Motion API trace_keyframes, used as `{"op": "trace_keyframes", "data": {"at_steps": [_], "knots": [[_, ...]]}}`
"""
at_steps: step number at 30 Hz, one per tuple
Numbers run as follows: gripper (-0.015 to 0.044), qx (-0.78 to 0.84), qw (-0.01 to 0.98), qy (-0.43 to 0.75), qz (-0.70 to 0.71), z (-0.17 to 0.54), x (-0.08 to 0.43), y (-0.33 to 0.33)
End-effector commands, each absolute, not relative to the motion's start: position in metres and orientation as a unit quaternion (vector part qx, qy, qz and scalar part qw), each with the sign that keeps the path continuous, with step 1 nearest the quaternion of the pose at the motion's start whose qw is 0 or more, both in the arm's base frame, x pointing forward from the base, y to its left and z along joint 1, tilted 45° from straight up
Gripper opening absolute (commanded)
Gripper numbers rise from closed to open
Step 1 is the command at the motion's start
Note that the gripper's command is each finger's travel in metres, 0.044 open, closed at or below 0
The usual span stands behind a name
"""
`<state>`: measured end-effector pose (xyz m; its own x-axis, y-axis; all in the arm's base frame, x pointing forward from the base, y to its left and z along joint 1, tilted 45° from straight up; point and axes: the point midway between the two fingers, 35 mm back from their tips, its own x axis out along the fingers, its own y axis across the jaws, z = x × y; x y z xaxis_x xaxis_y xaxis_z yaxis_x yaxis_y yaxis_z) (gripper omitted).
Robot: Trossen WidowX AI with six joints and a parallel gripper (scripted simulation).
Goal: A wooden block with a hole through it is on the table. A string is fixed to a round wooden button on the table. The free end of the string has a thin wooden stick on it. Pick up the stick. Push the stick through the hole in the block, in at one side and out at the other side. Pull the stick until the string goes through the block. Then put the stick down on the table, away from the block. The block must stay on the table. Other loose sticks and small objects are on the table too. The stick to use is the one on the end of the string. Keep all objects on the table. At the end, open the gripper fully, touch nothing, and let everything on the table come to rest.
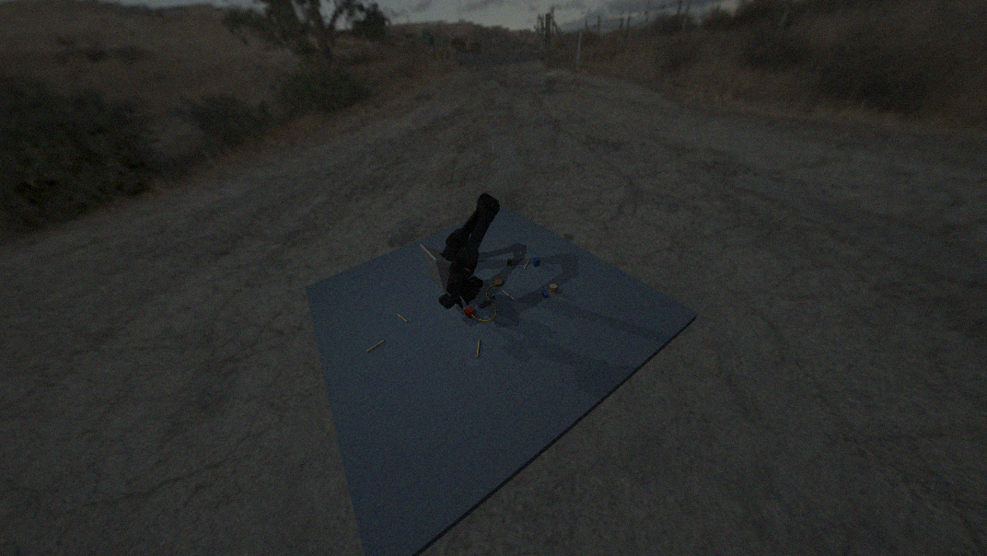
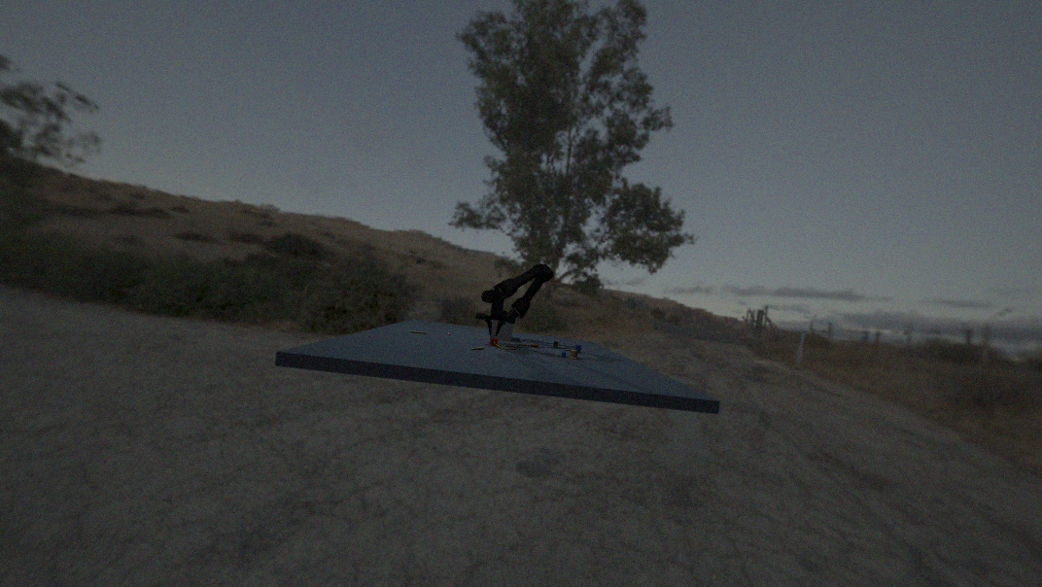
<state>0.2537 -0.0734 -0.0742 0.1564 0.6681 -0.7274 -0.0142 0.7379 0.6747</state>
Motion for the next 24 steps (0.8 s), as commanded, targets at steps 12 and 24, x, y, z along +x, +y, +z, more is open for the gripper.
{"op": "trace_keyframes", "data": {"at_steps": [12, 24], "knots": [[0.012, 0.277, 0.705, 0.606, 0.244, -0.092, 0.253, -0.052], [0.012, 0.278, 0.705, 0.606, 0.244, -0.096, 0.253, -0.048]]}}
